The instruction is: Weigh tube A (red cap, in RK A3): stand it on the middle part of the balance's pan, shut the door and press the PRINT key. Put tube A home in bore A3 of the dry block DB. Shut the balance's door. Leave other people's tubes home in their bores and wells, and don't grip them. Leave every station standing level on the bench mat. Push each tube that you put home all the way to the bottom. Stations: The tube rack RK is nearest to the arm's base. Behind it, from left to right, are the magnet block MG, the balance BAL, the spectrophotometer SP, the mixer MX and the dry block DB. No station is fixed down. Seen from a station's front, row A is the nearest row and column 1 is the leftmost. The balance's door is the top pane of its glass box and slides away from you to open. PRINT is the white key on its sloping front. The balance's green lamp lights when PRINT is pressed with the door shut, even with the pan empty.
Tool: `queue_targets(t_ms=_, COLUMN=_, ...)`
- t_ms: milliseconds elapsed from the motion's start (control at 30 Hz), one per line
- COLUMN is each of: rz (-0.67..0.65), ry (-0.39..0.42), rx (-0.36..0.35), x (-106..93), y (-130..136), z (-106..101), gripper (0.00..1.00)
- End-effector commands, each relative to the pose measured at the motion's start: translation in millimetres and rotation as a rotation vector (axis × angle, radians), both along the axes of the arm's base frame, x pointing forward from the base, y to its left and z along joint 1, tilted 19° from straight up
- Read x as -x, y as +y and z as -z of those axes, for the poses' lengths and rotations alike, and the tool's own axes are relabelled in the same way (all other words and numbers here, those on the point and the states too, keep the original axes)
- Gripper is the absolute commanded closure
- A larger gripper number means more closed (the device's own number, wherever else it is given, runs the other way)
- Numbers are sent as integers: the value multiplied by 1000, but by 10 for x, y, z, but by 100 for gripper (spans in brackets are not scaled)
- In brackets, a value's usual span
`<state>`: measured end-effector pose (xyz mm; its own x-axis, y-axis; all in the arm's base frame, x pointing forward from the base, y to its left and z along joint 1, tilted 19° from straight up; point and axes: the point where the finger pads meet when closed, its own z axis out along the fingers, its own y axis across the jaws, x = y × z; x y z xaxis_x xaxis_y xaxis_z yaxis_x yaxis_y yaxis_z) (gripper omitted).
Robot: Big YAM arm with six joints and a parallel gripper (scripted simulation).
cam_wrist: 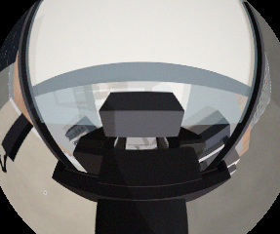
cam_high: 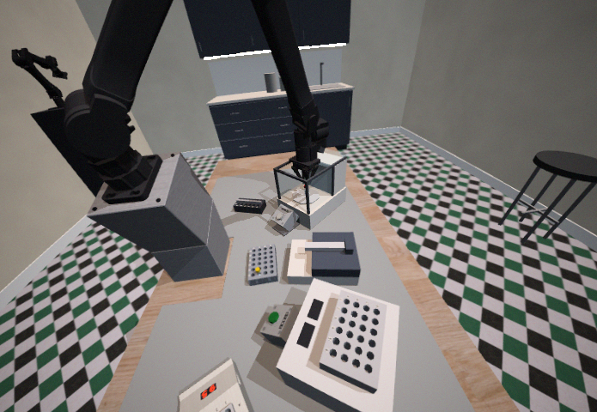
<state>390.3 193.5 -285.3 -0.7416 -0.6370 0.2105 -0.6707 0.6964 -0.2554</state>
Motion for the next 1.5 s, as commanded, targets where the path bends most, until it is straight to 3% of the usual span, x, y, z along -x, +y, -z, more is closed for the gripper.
queue_targets(t_ms=0, rz=3, ry=-12, rx=-8, x=-56, y=-40, z=-38, gripper=64)
queue_targets(t_ms=233, rz=-2, ry=-17, rx=-10, x=-78, y=46, z=-36, gripper=64)
queue_targets(t_ms=400, rz=4, ry=4, rx=3, x=-7, y=-88, z=86, gripper=64)
queue_targets(t_ms=667, rz=3, ry=-10, rx=-6, x=-78, y=-50, z=90, gripper=64)
queue_targets(t_ms=700, rz=4, ry=-30, rx=-18, x=-161, y=6, z=2, gripper=64)
queue_targets(t_ms=833, rz=3, ry=-11, rx=-7, x=-100, y=-43, z=124, gripper=64)
queue_targets(t_ms=1467, rz=3, ry=-16, rx=-10, x=-128, y=-57, z=202, gripper=64)
